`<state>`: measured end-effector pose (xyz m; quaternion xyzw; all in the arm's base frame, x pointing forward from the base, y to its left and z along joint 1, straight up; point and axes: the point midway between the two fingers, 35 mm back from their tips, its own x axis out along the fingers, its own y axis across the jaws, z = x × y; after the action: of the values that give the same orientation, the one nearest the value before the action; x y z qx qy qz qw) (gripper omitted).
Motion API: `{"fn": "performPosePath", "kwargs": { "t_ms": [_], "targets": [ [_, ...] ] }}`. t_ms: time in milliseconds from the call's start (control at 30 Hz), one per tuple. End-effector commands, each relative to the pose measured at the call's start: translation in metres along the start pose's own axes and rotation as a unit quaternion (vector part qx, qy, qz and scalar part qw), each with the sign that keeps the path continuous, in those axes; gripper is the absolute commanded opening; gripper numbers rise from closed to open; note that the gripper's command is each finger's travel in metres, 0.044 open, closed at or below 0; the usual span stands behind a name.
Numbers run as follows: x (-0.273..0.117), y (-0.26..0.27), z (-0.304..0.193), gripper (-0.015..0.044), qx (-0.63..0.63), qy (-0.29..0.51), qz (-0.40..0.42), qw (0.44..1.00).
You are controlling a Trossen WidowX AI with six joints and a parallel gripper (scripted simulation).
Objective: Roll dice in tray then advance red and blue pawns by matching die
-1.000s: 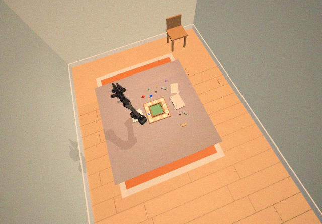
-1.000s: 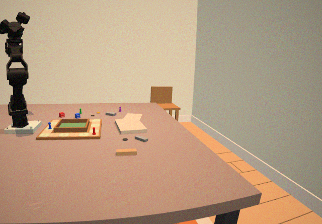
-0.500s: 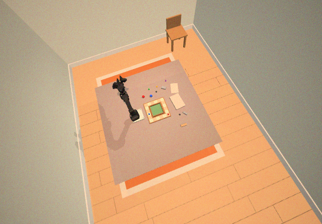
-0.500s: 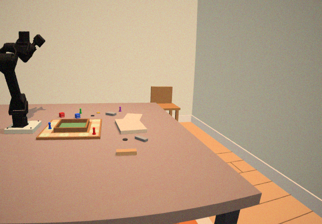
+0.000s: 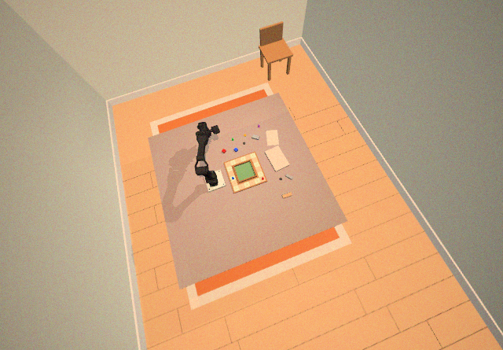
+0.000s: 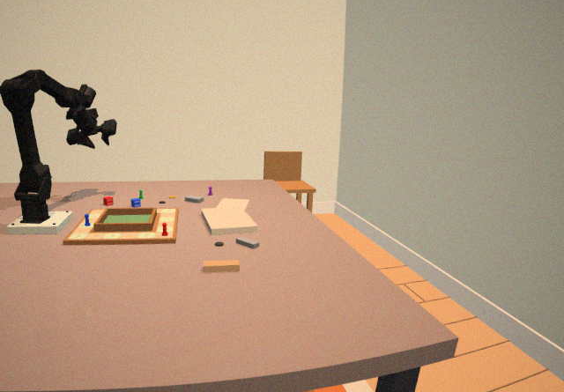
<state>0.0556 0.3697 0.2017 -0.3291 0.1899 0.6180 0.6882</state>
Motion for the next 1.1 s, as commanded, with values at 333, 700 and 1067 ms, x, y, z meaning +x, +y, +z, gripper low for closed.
{"fn": "performPosePath", "kwargs": {
  "t_ms": [333, 700, 1067],
  "targets": [
    [0.024, -0.047, -0.170, 0.0275, 0.370, 0.390, -0.050, 0.841],
    [0.025, -0.044, -0.170, 0.0275, 0.370, 0.390, -0.050, 0.841],
    [0.037, -0.041, -0.182, 0.0275, 0.370, 0.391, -0.050, 0.841]
  ]
}}
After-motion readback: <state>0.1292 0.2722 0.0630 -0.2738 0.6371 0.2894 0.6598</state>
